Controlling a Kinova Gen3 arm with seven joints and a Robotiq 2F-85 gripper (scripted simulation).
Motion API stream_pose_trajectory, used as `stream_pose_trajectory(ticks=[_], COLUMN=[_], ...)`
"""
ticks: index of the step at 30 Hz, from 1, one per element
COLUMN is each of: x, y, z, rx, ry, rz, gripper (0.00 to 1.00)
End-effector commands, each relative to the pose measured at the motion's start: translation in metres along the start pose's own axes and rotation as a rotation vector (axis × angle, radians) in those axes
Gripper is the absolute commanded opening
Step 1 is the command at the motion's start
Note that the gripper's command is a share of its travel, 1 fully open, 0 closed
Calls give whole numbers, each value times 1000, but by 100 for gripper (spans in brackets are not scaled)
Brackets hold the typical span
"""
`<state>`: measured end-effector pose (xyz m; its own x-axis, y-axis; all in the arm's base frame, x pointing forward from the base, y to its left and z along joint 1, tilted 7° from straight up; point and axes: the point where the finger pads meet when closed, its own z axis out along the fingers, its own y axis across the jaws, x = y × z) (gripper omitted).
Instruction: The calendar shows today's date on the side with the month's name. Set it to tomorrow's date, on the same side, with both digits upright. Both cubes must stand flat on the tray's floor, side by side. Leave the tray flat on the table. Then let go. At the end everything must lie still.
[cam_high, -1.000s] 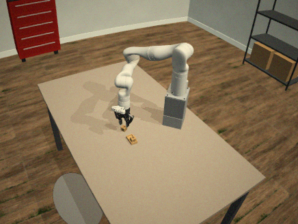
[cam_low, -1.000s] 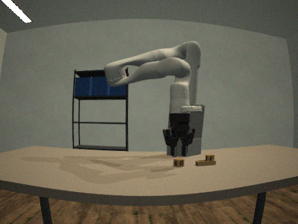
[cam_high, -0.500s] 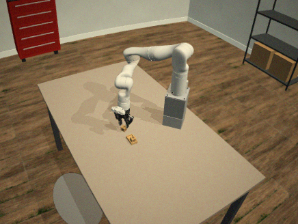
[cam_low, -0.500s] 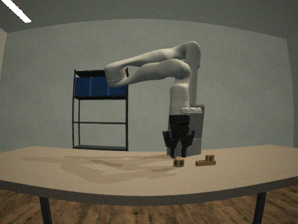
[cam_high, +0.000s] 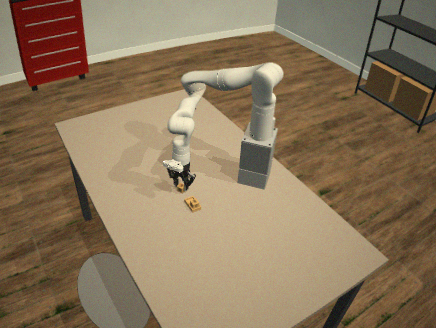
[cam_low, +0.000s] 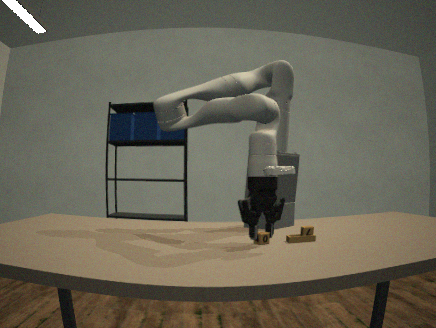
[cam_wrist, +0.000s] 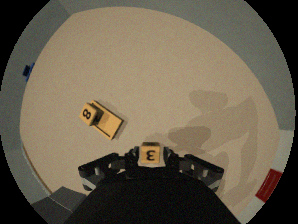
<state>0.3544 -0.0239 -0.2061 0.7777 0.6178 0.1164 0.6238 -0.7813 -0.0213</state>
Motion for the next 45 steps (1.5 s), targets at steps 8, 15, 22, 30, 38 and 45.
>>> stream_pose_trajectory(ticks=[8,15,22,30,38,45], x=[0,0,0,0,0,0], y=[-1,-1,-1,-1,-1,-1], z=[2,2,2,2,2,2], rx=[2,2,2,2,2,2], ry=[0,0,0,0,0,0], rz=[2,2,2,2,2,2], gripper=[46,46,46,46,46,26])
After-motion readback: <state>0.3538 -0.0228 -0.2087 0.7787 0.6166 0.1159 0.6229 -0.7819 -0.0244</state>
